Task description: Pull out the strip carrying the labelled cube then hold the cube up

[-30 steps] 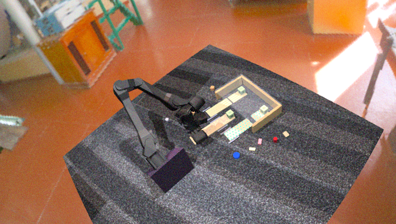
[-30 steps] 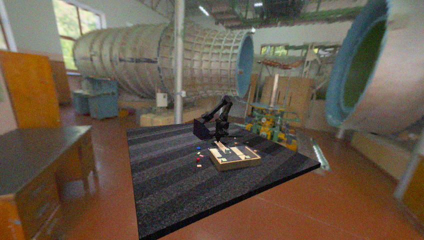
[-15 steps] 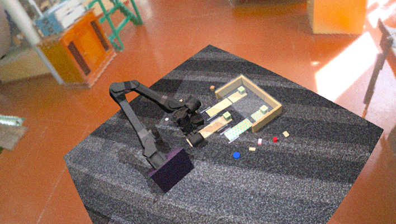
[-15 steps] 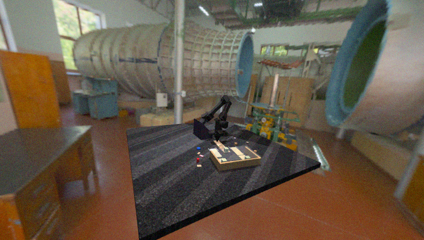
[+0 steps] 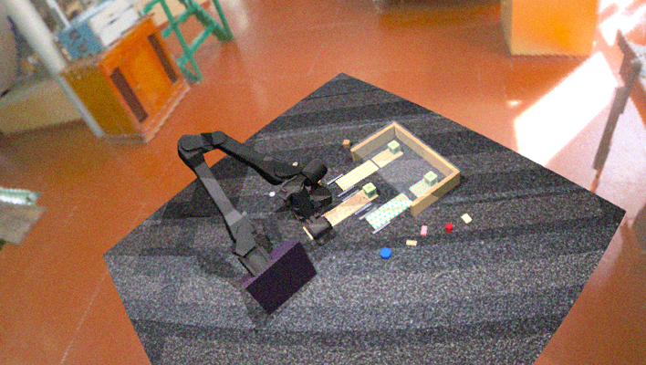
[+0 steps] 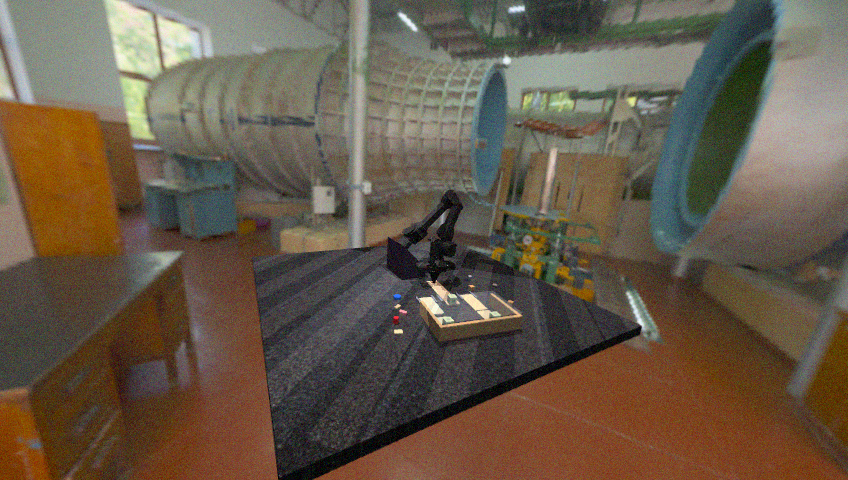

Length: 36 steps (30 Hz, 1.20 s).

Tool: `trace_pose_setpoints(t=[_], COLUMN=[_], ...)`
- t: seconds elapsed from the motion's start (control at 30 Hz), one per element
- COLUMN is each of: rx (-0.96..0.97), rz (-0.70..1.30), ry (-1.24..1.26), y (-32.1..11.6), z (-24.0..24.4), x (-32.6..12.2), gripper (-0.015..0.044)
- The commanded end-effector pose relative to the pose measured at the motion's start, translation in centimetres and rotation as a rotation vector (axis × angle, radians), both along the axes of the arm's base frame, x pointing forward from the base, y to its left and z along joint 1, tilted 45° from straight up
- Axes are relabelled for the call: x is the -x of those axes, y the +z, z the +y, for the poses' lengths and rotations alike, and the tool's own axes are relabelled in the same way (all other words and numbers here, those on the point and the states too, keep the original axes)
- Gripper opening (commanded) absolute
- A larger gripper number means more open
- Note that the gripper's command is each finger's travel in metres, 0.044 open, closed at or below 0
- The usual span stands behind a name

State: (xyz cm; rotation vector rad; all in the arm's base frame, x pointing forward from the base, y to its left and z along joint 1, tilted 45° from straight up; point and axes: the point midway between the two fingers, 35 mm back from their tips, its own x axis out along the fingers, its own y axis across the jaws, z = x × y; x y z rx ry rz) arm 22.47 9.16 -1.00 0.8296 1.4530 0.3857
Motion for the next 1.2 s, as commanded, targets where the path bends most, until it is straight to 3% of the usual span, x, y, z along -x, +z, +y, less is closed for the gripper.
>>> trace_pose_setpoints(t=[0.0, 0.77, 0.97, 1.17], rx=[-0.005, -0.005, -0.002, -0.003], rz=[0.027, 0.027, 0.025, 0.026], ry=[0.01, 0.01, 0.009, 0.01], y=[-0.3, -0.3, 2.8, 2.8], z=[0.4, 0.4, -2.8, -3.0], x=[0.9, 0.9, 0.3, 0.5], gripper=[0.0, 0.0, 0.0, 0.0])
